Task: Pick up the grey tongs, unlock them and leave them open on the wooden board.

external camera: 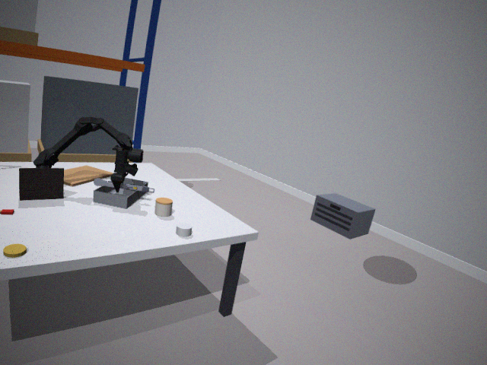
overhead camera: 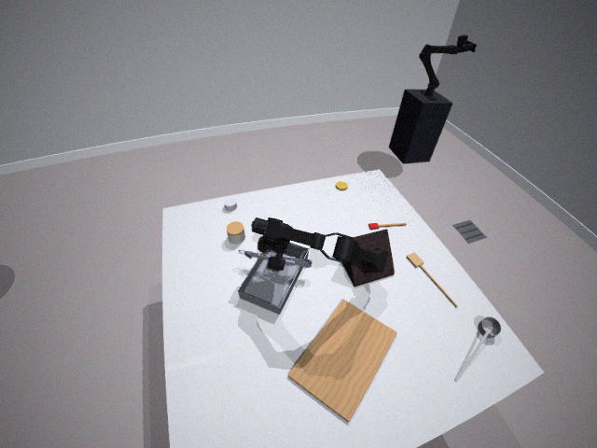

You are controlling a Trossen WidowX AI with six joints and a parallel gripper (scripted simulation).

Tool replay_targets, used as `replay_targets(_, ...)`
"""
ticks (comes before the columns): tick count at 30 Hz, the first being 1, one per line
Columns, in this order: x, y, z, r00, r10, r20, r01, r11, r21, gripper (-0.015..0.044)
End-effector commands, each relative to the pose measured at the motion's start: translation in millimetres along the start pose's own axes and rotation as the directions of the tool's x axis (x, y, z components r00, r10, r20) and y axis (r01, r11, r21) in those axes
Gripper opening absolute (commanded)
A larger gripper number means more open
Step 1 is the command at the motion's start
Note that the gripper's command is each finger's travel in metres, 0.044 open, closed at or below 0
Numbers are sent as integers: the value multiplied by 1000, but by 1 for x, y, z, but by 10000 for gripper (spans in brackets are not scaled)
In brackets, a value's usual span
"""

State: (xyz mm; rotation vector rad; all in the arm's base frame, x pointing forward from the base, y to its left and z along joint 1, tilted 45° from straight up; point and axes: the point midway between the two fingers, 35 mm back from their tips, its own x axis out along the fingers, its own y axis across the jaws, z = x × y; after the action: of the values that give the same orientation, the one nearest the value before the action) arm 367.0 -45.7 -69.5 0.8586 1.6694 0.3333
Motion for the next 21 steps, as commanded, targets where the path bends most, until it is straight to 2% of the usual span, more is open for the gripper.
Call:
replay_targets(1,9,1,-1,1000,6,-1,-6,1000,5,440)
replay_targets(12,22,1,-2,1000,7,-2,-7,1000,5,440)
replay_targets(21,19,0,-2,1000,1,-2,-1,1000,0,204)
